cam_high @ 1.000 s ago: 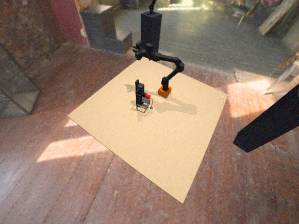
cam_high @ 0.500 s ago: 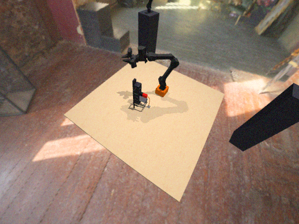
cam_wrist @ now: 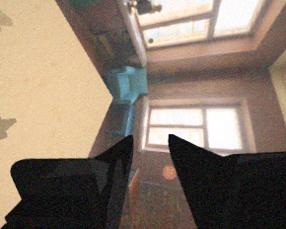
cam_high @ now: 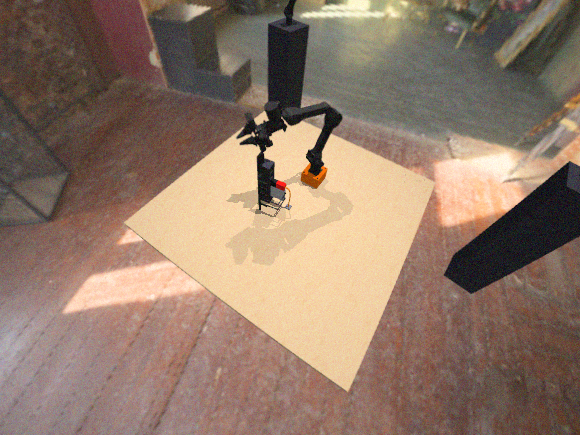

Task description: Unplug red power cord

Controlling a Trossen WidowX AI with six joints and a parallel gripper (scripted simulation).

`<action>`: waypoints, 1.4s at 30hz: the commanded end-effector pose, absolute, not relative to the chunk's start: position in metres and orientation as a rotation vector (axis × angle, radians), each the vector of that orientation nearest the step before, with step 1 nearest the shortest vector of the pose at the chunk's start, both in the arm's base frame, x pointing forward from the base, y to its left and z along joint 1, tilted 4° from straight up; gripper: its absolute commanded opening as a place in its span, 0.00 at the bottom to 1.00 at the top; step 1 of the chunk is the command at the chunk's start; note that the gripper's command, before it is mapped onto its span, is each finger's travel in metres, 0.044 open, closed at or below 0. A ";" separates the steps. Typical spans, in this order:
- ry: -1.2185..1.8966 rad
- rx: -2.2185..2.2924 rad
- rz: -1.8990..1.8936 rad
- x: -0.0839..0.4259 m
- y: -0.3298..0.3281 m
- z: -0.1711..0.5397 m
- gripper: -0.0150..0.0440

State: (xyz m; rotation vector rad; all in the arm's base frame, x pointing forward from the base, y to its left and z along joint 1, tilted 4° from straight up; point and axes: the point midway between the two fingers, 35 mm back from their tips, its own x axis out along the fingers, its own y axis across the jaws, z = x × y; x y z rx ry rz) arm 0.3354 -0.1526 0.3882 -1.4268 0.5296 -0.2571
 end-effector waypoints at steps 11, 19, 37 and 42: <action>0.582 -1.393 0.312 0.362 -0.038 0.292 0.53; 0.736 -1.393 0.582 0.343 0.000 0.234 0.53; 1.063 -1.470 1.310 0.258 0.030 0.150 0.53; 1.063 -1.470 1.310 0.259 0.026 0.150 0.53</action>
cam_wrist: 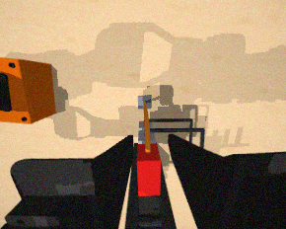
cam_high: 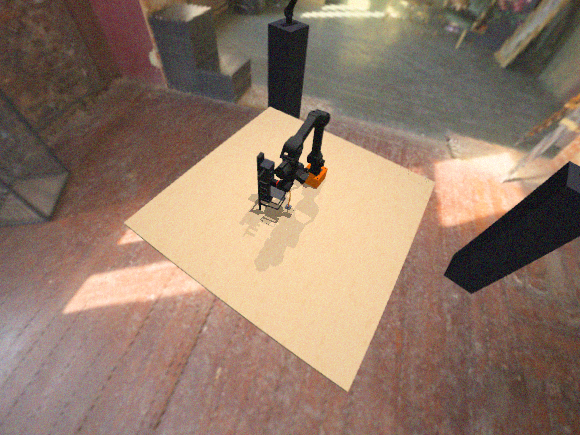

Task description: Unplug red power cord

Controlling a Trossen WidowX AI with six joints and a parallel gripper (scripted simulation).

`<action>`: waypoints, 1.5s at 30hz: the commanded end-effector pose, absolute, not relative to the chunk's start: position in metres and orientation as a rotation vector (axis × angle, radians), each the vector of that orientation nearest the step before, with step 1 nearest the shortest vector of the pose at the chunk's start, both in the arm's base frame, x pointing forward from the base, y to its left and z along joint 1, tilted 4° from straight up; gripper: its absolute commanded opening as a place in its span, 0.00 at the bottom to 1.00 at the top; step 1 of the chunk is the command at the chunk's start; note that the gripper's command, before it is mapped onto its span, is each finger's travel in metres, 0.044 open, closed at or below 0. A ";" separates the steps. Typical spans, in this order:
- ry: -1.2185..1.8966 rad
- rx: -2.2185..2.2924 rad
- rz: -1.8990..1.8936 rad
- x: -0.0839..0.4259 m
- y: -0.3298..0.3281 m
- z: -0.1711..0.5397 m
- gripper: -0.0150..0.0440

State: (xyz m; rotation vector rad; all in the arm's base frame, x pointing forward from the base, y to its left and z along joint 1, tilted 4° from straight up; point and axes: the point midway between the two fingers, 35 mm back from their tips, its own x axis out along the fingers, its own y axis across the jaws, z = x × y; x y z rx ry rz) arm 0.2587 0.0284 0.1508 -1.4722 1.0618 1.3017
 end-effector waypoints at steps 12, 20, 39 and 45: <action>1.064 -1.472 1.309 0.264 0.007 0.152 0.53; 1.065 -1.473 1.309 0.266 -0.006 0.152 0.53; 1.067 -1.474 1.300 0.268 -0.009 0.143 0.44; 1.067 -1.474 1.300 0.268 -0.009 0.143 0.30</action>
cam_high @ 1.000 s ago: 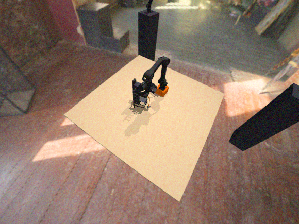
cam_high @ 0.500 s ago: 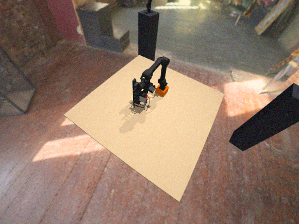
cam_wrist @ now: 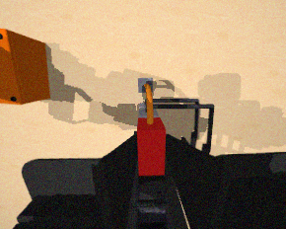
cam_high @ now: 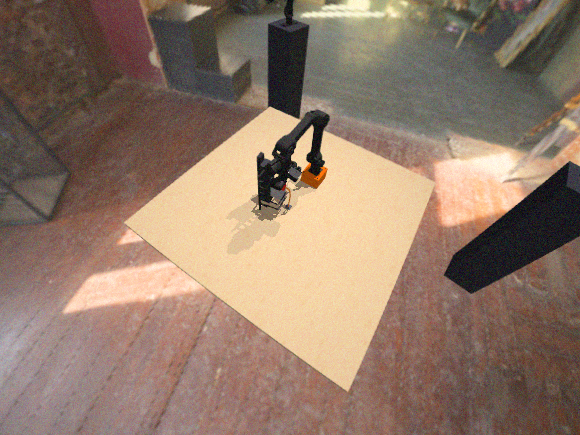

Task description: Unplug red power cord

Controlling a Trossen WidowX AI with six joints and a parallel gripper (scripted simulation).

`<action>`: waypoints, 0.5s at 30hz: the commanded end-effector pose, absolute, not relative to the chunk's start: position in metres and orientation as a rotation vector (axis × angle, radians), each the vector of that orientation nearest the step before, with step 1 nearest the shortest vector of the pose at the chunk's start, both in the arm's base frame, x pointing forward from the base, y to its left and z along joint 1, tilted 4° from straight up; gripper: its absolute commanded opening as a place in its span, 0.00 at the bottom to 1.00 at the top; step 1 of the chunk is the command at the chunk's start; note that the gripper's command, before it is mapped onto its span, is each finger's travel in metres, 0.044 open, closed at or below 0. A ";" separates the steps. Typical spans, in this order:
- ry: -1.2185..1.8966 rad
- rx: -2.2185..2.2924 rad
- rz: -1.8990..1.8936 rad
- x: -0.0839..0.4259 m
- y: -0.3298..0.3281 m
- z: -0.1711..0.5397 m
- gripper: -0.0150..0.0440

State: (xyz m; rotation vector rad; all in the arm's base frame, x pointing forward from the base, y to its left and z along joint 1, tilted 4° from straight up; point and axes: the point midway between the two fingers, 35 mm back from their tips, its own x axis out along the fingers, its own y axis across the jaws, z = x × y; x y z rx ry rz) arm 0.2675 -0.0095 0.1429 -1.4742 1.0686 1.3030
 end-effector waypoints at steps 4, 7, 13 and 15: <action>1.067 -1.474 1.300 0.268 -0.009 0.143 0.26; 1.067 -1.474 1.301 0.268 -0.008 0.143 0.25; 1.066 -1.473 1.302 0.267 0.001 0.143 0.25; 1.066 -1.472 1.303 0.266 0.004 0.142 0.25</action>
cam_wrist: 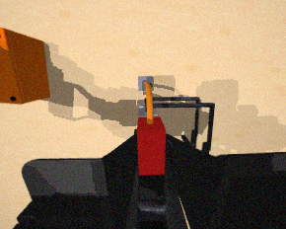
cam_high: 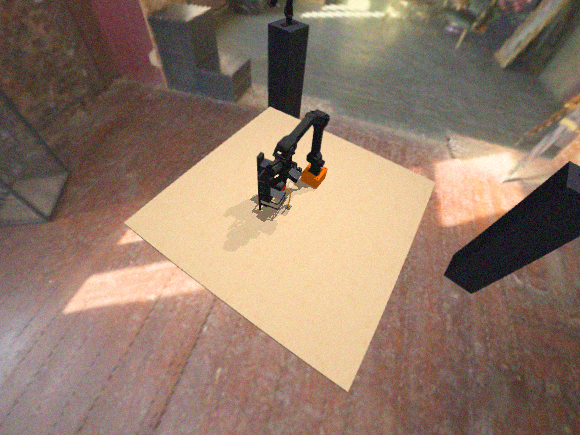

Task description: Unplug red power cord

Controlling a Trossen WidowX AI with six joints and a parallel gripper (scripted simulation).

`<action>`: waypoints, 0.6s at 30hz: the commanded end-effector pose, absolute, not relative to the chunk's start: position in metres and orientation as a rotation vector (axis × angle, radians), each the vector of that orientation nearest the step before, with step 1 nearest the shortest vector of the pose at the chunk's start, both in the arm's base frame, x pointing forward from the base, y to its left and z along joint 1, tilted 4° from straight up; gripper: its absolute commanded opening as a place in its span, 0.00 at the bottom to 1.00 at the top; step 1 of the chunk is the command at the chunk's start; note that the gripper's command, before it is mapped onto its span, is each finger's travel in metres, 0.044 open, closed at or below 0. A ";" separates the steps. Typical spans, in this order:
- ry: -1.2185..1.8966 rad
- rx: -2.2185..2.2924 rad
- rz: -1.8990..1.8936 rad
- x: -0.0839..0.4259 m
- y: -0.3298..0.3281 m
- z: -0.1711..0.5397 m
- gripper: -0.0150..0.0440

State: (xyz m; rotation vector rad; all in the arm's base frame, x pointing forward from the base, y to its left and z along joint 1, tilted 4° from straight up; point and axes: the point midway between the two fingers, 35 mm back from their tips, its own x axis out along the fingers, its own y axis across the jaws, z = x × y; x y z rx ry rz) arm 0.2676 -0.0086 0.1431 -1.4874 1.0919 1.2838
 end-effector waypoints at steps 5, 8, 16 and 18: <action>1.065 -1.471 1.304 0.265 0.013 0.142 0.25; 1.065 -1.471 1.305 0.264 0.018 0.141 0.25; 1.063 -1.470 1.307 0.260 0.030 0.140 0.25; 1.063 -1.469 1.308 0.259 0.034 0.140 0.25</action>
